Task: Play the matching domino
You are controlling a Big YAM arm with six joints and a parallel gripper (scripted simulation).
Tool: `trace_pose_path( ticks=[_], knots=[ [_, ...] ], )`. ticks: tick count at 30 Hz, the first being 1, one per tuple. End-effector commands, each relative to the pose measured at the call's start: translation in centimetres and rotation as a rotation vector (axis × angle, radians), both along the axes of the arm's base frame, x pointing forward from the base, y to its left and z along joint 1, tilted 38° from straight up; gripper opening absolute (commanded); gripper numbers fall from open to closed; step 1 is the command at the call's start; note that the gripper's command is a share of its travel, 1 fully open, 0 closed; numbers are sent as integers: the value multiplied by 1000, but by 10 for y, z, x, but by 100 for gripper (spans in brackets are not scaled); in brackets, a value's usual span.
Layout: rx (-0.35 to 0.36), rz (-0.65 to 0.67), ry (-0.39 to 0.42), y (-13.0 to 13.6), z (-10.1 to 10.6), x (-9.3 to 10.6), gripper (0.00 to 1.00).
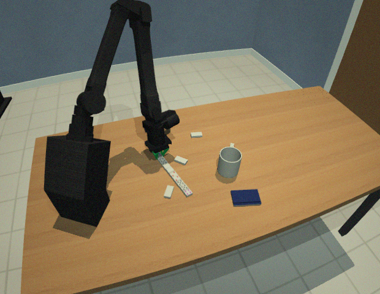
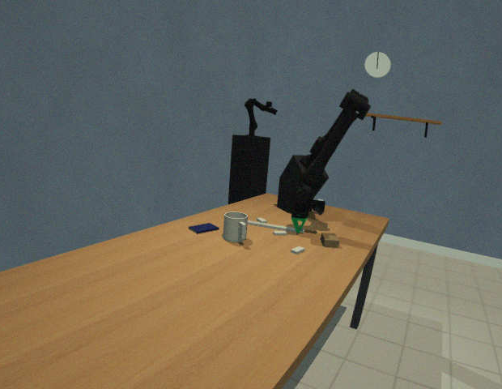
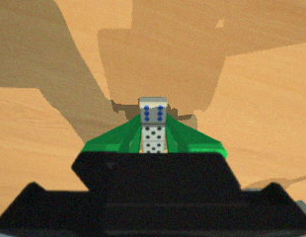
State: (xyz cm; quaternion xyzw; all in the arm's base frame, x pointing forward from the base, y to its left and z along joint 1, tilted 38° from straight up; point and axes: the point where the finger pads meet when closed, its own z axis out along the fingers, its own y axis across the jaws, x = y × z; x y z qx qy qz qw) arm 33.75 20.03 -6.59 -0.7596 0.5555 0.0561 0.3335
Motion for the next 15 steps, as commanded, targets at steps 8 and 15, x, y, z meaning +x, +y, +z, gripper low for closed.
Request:
trace_pose_path(
  ticks=[8,15],
  knots=[
    [2,-3,1,-3,-1,1,23],
    [3,-3,4,-5,-3,2,23]
  ],
)
